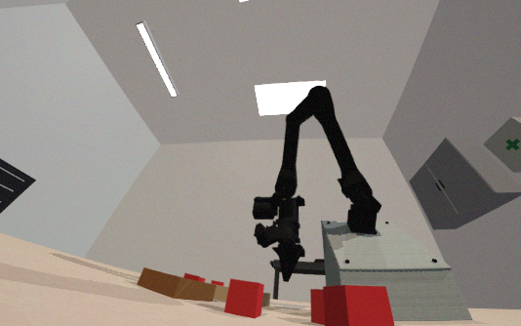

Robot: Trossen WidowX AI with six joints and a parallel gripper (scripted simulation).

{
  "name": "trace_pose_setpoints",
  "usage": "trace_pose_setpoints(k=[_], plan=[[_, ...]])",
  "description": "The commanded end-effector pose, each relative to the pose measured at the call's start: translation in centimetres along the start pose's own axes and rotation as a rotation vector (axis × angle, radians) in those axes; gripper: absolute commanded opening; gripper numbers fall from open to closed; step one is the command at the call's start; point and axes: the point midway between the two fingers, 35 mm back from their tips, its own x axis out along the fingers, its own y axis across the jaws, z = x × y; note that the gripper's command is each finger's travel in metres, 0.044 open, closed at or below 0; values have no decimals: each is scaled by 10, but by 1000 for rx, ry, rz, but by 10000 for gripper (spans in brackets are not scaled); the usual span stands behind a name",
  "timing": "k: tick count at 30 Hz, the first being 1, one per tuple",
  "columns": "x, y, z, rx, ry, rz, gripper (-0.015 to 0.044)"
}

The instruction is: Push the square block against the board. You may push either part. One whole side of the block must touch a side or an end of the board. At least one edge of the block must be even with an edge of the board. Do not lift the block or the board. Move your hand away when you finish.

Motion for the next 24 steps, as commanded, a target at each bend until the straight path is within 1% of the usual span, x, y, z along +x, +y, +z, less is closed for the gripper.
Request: trace_pose_setpoints(k=[1, 24], plan=[[0, -2, 8, 77, -3, 0, 0], [-5, -33, 79, 863, -10, -3, 0]])
